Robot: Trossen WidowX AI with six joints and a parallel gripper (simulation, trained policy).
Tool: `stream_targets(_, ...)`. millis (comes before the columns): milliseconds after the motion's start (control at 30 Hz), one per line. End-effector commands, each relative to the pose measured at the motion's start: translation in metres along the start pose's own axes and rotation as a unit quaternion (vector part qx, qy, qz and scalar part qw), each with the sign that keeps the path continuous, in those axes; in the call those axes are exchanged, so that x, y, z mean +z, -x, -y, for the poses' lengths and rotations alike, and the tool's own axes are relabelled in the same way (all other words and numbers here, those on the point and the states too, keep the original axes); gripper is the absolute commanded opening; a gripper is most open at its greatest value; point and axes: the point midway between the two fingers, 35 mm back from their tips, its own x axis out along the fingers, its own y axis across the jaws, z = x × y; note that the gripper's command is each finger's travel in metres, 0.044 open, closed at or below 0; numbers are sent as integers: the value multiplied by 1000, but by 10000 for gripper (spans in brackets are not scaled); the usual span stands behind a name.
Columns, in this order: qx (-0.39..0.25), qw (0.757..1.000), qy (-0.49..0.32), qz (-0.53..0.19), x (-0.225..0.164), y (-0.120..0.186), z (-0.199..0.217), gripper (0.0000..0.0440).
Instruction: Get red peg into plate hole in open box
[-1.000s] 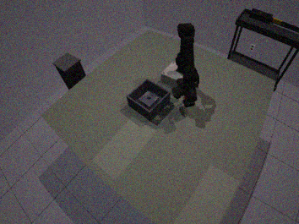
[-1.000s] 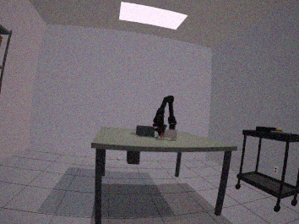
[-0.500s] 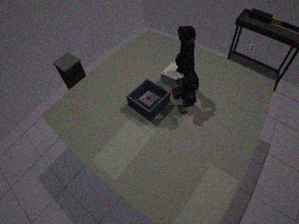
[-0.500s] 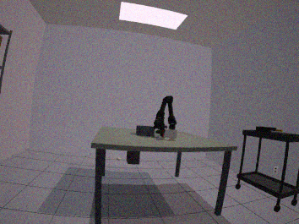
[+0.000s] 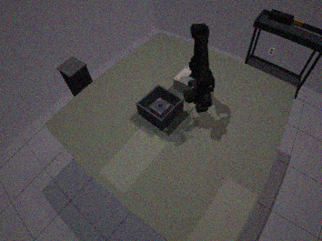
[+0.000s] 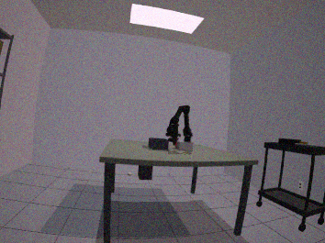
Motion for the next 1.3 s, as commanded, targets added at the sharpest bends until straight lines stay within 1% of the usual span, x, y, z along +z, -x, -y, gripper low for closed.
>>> stream_targets(0,8,1000,0,12,9,15,1,0)
stream_targets(300,12,999,-15,31,34,48,8,0)
stream_targets(600,21,997,-61,44,67,70,14,0)
stream_targets(933,30,991,-117,50,112,75,22,0)
stream_targets(1267,35,987,-149,48,158,63,32,0)
